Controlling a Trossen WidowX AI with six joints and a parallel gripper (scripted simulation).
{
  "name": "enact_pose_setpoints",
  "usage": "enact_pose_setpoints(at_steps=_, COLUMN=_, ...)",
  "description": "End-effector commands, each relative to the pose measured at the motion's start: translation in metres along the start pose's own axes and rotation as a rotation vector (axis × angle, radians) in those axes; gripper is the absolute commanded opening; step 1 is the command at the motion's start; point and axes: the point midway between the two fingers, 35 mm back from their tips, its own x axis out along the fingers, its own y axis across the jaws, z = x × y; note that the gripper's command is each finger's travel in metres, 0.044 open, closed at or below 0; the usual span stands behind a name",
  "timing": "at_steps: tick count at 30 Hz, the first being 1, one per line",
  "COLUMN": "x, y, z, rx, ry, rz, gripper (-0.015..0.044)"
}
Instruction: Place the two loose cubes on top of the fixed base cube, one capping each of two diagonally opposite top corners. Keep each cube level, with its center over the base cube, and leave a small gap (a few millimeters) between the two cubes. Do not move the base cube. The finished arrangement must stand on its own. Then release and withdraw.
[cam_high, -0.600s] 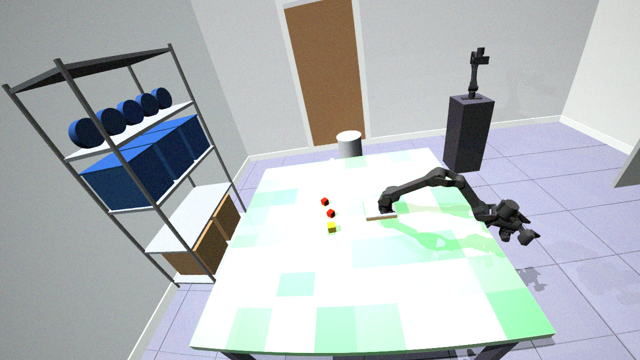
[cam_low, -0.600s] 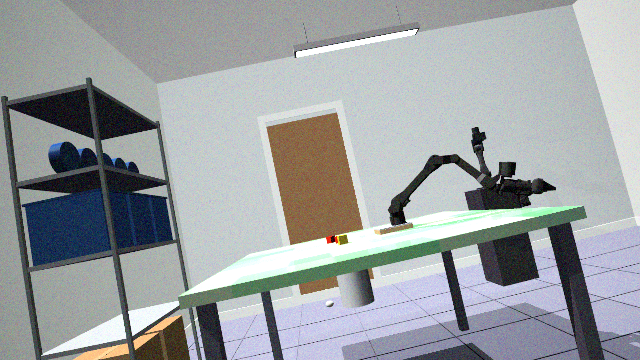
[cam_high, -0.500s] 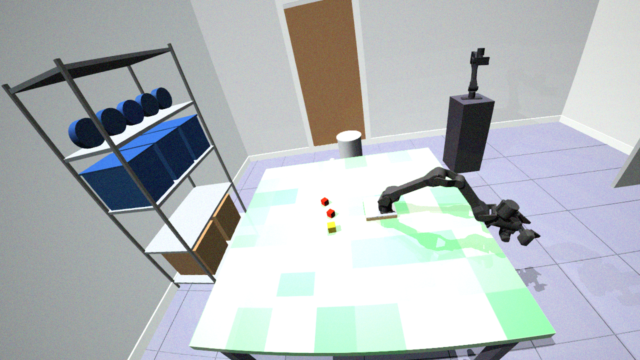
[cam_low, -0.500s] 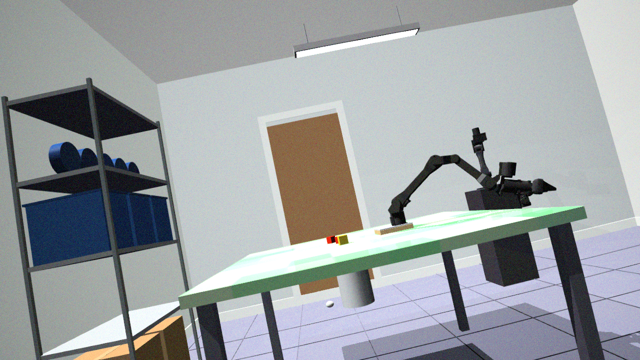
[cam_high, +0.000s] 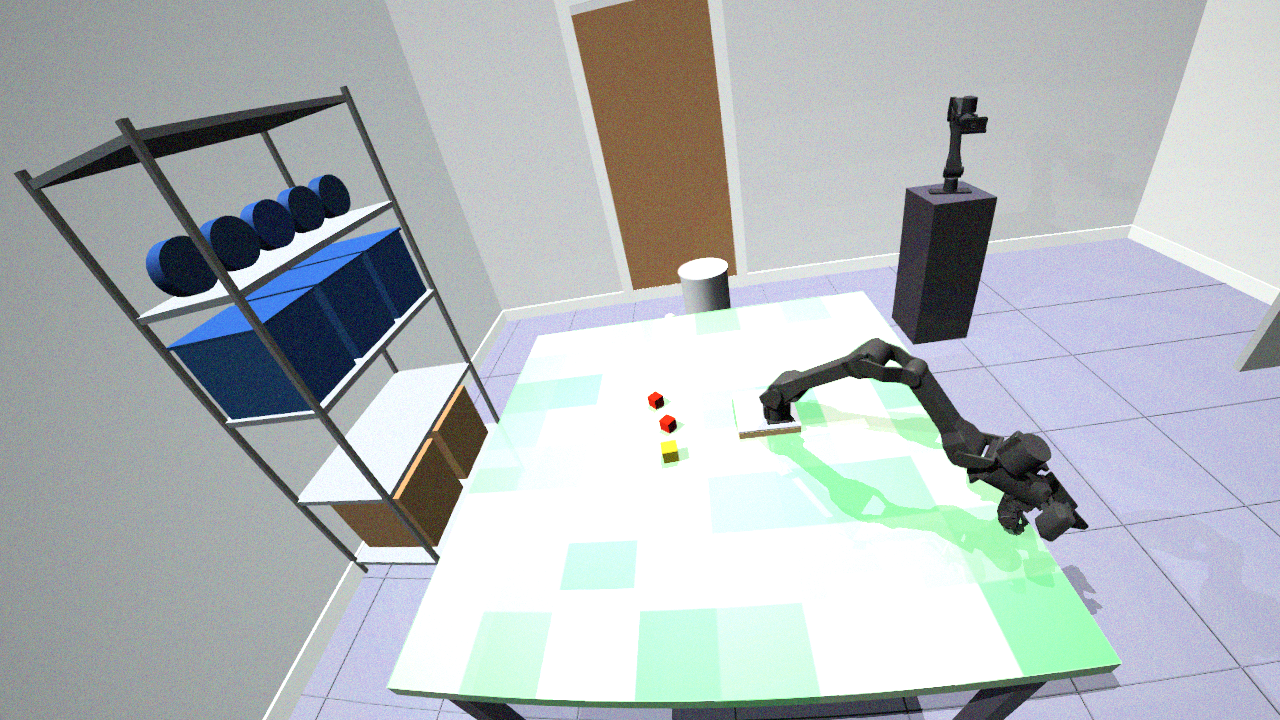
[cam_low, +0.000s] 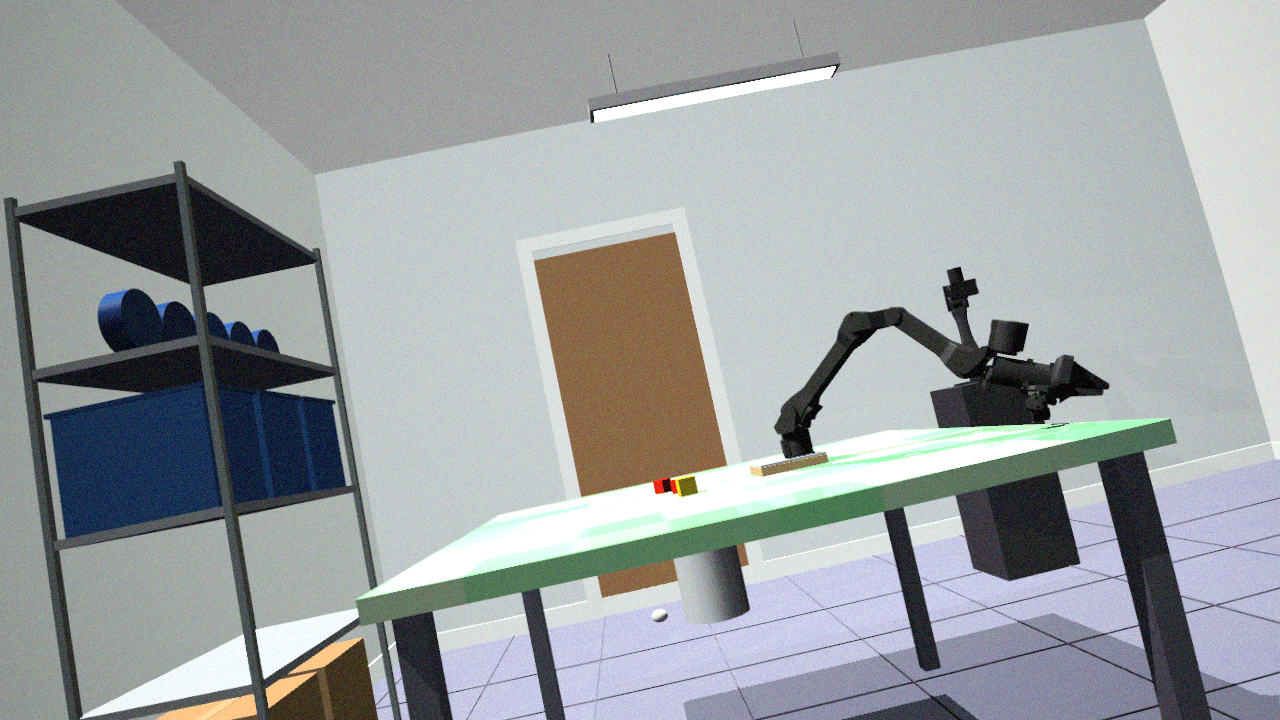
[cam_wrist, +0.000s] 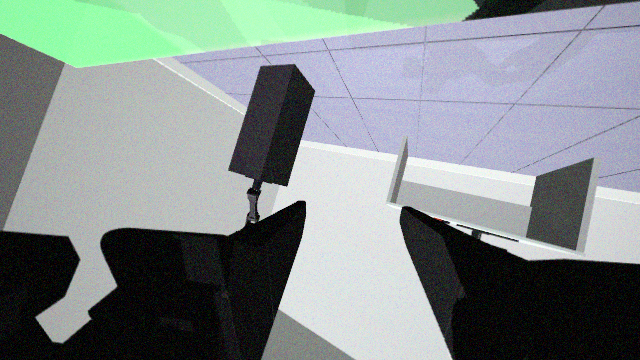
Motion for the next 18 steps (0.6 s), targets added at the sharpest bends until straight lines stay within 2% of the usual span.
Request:
enact_pose_setpoints(at_steps=1, x=-0.024, y=0.066, z=0.023, rx=-0.044, ry=-0.076, rz=0.098, gripper=0.0265)
enact_pose_setpoints(at_steps=9, x=-0.082, y=0.166, z=0.067, rx=-0.100, ry=-0.221, rz=0.236, gripper=0.0265)
enact_pose_setpoints(at_steps=18, x=-0.170, y=0.257, z=0.121, rx=-0.143, ry=-0.404, rz=0.358, gripper=0.0265)
